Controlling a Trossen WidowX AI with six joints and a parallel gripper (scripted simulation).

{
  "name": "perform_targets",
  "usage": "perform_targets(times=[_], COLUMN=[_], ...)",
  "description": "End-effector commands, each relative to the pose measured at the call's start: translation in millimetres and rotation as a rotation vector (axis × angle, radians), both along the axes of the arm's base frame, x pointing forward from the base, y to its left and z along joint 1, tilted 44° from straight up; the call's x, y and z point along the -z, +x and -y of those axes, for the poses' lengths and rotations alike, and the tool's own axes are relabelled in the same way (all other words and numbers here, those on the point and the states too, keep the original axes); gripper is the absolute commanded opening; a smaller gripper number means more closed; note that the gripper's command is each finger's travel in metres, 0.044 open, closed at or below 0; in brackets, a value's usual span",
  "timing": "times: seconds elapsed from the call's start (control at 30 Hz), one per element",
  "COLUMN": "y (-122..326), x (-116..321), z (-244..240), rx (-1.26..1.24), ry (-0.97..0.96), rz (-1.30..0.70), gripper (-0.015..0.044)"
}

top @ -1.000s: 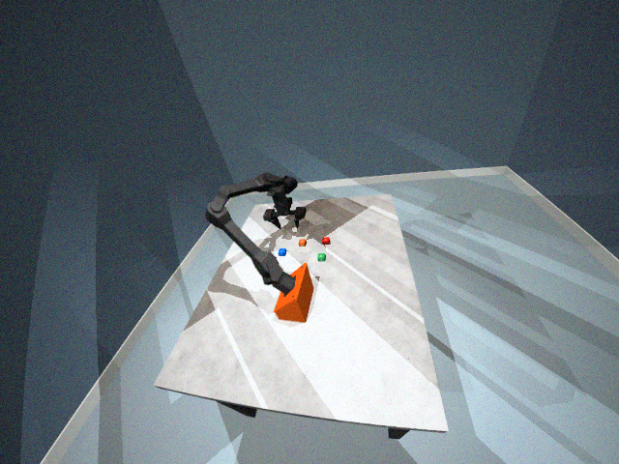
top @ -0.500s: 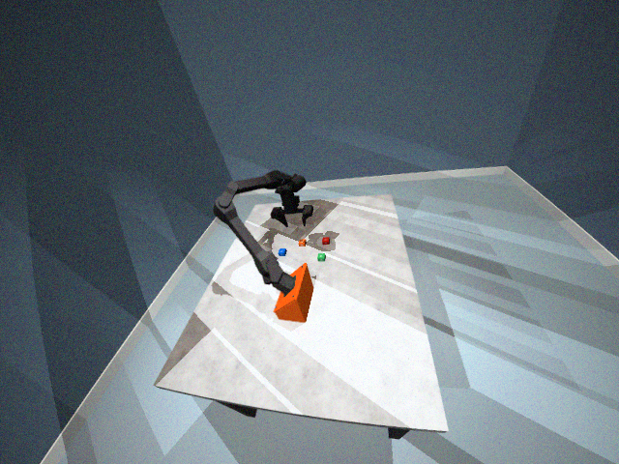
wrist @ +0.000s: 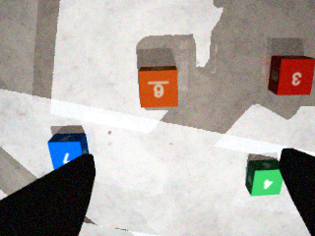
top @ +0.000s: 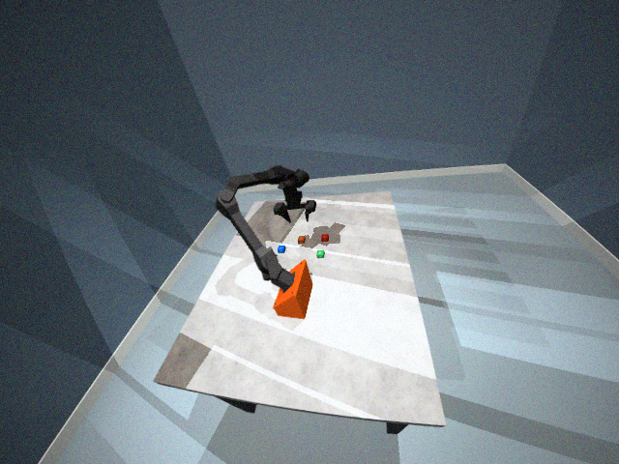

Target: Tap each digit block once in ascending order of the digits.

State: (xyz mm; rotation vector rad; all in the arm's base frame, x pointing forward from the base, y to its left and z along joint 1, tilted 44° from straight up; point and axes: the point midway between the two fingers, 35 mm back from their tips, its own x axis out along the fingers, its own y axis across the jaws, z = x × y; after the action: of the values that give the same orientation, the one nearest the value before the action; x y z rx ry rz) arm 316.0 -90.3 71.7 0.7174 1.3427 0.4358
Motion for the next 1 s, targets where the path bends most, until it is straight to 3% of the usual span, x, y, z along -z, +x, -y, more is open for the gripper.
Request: perform_targets(times=[0.0, 0.2, 0.93, 0.97], y=[0, -4, -4, -3], x=[33, 70, 70, 73], z=[36, 73, 74, 72], rx=[0.018, -0.005, -0.005, -0.005], ry=[-0.009, -0.002, -0.001, -0.002], rz=[-0.017, 0.004, 0.005, 0.005], gripper=[0.04, 0.04, 0.04, 0.0374])
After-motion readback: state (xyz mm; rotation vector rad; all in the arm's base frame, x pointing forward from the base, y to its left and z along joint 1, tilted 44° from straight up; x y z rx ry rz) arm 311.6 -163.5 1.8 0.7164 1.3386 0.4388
